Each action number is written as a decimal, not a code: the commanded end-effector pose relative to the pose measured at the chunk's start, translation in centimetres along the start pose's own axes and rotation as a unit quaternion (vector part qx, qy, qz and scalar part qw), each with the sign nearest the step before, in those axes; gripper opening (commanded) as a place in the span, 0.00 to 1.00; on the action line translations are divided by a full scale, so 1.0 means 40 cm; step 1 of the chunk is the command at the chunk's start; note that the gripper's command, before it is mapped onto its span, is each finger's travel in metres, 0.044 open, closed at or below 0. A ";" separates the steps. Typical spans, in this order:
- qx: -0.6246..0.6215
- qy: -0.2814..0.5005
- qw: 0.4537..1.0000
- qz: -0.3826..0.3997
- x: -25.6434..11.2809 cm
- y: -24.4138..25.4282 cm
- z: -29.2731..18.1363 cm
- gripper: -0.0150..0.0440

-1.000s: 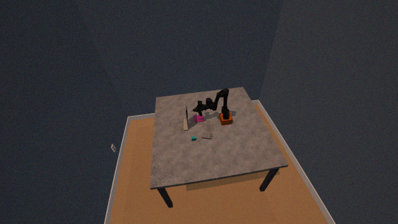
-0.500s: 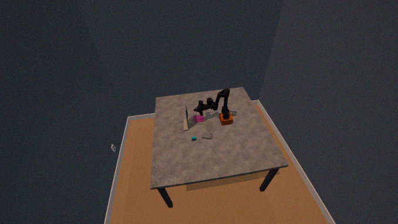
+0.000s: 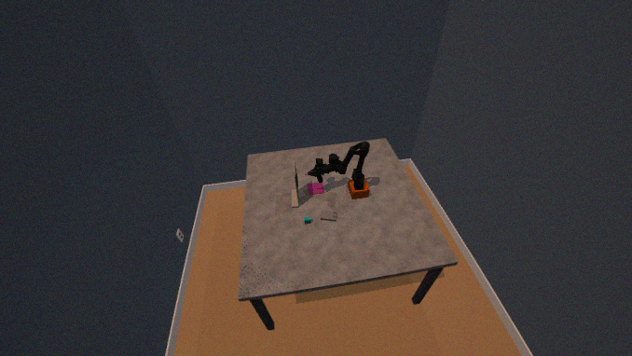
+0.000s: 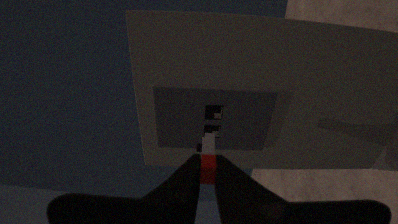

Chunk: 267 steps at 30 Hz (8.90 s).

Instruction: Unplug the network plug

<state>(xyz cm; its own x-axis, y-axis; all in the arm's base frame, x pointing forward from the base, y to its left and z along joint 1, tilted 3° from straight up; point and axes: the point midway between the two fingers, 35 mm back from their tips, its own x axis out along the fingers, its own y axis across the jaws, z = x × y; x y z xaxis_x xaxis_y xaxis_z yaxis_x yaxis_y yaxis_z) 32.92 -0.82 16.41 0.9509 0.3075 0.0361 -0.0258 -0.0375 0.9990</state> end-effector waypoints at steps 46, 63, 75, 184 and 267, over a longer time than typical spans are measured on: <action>0.076 -0.096 0.981 -0.147 -0.019 -0.035 0.064 0.25; 0.122 -0.212 0.896 -0.370 -0.080 -0.254 0.136 0.25; 0.123 -0.240 0.855 -0.442 -0.122 -0.315 0.146 0.25; 0.125 -0.238 0.855 -0.442 -0.141 -0.420 0.132 0.52; 0.125 -0.241 0.854 -0.443 -0.144 -0.106 0.136 0.52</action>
<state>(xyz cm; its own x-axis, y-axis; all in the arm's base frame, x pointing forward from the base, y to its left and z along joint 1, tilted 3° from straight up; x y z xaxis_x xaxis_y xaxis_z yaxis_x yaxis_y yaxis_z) 29.23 -7.64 10.91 0.5796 -0.1105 -0.8074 0.7786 -0.2174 0.5887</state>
